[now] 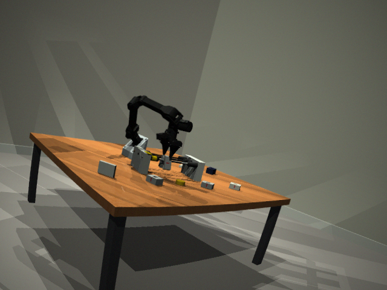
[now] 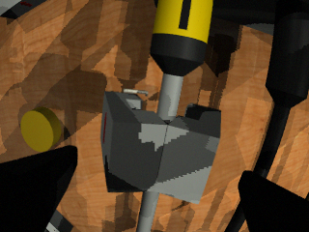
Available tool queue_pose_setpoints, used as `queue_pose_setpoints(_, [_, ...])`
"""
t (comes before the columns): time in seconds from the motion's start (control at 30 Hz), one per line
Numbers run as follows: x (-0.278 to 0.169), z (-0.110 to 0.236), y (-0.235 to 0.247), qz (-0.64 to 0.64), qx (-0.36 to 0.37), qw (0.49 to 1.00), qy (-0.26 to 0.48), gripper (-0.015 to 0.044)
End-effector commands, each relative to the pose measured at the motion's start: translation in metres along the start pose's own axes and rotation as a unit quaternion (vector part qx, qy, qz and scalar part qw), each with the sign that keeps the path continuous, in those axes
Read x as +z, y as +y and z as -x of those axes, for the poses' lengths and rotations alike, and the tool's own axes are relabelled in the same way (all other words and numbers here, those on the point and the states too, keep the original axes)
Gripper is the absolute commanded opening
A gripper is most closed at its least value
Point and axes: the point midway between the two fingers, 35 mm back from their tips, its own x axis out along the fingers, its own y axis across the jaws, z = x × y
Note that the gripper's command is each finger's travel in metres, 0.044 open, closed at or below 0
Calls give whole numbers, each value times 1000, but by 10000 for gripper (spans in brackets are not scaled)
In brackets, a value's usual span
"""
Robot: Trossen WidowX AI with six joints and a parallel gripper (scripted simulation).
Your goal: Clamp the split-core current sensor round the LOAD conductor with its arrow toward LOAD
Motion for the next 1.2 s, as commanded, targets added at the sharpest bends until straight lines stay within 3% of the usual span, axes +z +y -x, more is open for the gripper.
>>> queue_pose_setpoints(0.0, [0, 0, 0, 2, 1, 1000, 0, 440])
queue_pose_setpoints(0.13, [0, -3, 0, 2, 1, 1000, 0, 440])
queue_pose_setpoints(0.27, [2, -38, 1, -2, -1, 1000, 1, 440])
queue_pose_setpoints(1.17, [2, -68, 3, -2, 0, 1000, 0, 440])
